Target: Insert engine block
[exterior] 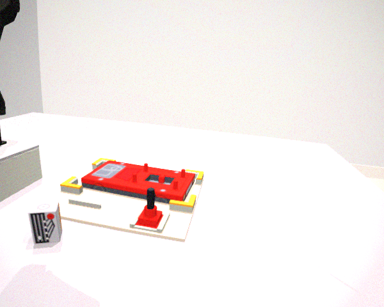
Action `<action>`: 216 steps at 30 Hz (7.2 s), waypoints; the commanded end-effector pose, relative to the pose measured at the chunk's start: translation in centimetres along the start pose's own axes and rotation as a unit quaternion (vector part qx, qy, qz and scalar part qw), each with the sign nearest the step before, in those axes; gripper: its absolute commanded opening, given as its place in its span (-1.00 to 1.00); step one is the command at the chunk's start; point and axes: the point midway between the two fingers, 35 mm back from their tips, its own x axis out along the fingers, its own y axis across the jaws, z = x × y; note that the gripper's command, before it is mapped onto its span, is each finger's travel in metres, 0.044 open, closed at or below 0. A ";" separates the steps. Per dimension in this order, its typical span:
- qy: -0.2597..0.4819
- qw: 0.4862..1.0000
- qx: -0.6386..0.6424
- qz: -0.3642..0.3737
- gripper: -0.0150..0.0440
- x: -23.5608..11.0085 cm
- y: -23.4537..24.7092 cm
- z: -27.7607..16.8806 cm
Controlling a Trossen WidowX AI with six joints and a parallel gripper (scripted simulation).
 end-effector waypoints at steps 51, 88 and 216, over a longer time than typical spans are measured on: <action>0.009 0.851 0.314 -0.421 1.00 0.1 -29.3 -10.8; 0.397 0.567 0.264 -0.671 1.00 -11.2 -30.6 -29.1; 0.440 0.533 0.250 -0.678 -0.49 -11.3 -29.9 -28.2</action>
